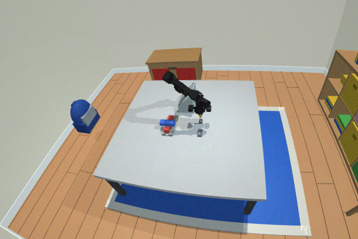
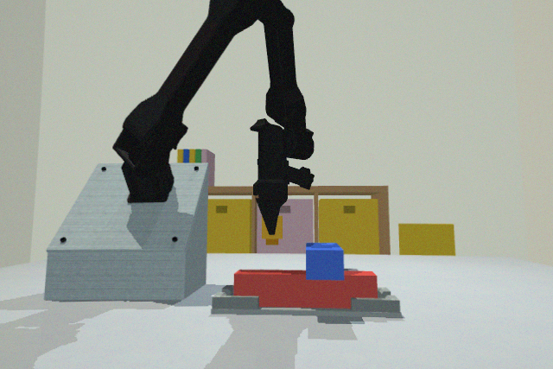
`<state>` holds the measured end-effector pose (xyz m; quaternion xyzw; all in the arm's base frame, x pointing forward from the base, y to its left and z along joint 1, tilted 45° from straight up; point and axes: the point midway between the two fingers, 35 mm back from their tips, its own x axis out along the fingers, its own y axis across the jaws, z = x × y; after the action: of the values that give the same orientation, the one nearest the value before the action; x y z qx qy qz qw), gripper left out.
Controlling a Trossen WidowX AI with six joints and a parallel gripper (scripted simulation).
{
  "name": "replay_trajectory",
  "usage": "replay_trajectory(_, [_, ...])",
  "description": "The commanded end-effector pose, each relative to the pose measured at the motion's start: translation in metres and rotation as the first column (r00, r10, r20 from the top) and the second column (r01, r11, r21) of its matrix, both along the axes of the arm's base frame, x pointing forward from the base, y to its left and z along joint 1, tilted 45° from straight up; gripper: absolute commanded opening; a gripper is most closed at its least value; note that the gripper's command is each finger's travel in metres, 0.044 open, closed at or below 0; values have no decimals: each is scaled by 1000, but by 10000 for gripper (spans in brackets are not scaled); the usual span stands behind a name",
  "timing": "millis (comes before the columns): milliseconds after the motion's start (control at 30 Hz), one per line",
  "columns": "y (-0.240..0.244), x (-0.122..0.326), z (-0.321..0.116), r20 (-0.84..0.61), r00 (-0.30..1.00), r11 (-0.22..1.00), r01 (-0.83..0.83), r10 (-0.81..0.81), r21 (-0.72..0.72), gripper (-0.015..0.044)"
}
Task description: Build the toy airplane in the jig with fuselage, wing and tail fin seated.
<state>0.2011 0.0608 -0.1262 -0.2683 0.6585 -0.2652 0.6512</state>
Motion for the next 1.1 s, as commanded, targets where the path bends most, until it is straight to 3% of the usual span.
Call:
replay_trajectory(0, [11, 2, 9, 6, 1000, 1000, 6, -6, 8, 0])
replay_trajectory(633, [48, -5, 53, 3, 1000, 1000, 4, -4, 6, 0])
replay_trajectory(1067, [30, 11, 71, -2, 1000, 999, 2, -2, 39, 0])
